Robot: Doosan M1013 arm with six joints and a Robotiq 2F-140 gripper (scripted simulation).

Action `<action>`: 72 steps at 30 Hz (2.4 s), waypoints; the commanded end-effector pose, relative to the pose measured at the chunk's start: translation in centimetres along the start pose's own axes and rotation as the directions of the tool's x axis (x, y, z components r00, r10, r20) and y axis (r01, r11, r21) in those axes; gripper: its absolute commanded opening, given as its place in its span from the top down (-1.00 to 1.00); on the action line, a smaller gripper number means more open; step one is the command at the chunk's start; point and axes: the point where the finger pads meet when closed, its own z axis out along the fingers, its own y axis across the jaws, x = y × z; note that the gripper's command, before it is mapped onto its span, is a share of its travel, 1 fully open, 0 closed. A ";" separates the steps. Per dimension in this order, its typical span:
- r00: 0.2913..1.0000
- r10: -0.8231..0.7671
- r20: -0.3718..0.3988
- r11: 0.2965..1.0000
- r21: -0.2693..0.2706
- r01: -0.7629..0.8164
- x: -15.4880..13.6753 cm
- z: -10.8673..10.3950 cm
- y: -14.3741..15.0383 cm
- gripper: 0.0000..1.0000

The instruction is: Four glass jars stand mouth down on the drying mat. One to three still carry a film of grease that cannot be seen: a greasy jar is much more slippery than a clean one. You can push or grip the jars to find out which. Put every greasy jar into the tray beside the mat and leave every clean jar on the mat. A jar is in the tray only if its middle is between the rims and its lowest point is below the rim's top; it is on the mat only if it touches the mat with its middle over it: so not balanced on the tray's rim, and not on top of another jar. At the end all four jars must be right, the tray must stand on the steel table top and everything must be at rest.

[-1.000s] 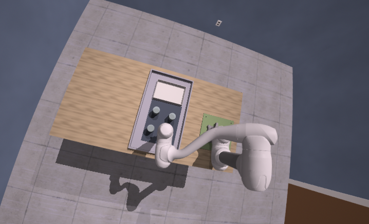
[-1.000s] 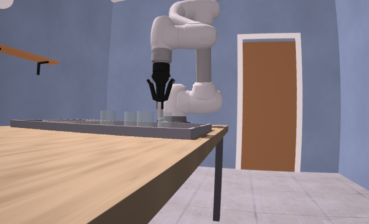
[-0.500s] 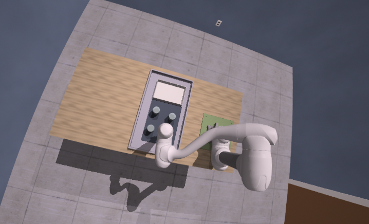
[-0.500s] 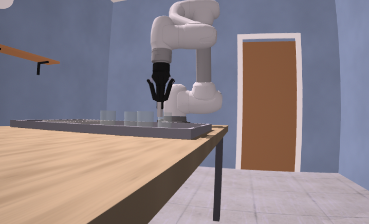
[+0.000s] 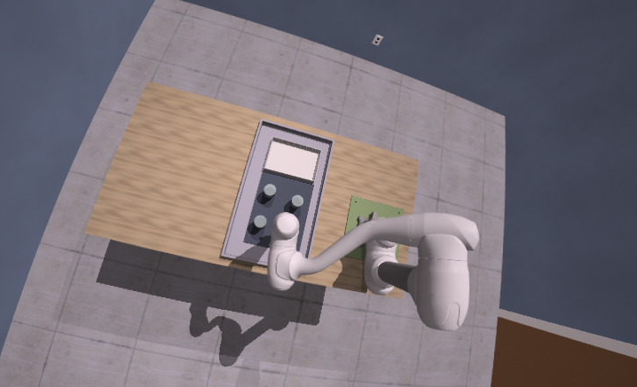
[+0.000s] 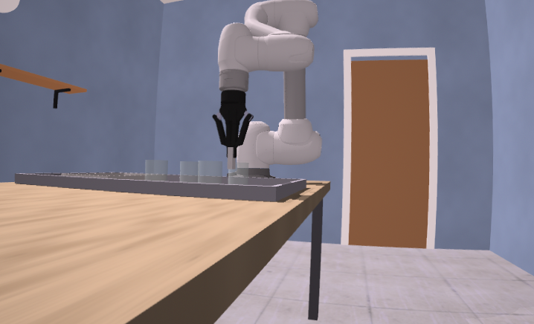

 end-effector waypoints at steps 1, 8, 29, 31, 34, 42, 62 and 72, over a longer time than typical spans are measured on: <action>1.000 0.005 0.007 1.000 -0.002 -0.005 -0.6 -0.1 0.0 1.00; 1.000 0.005 0.007 1.000 -0.002 -0.005 -0.6 -0.1 0.0 -1.00; 1.000 0.005 0.007 1.000 -0.002 -0.005 -0.6 -0.1 0.0 -1.00; 1.000 0.005 0.007 1.000 -0.002 -0.005 -0.6 -0.9 0.0 -1.00; 1.000 0.005 0.007 1.000 -0.002 -0.005 -0.6 -3.2 -0.1 -1.00; 1.000 0.005 0.007 1.000 -0.002 -0.005 -0.5 -7.8 -0.1 -1.00; 1.000 0.005 0.007 1.000 -0.002 -0.005 -5.8 -7.8 -10.4 -1.00; 1.000 0.005 0.007 1.000 -0.002 -0.005 -9.5 -7.8 -17.8 -1.00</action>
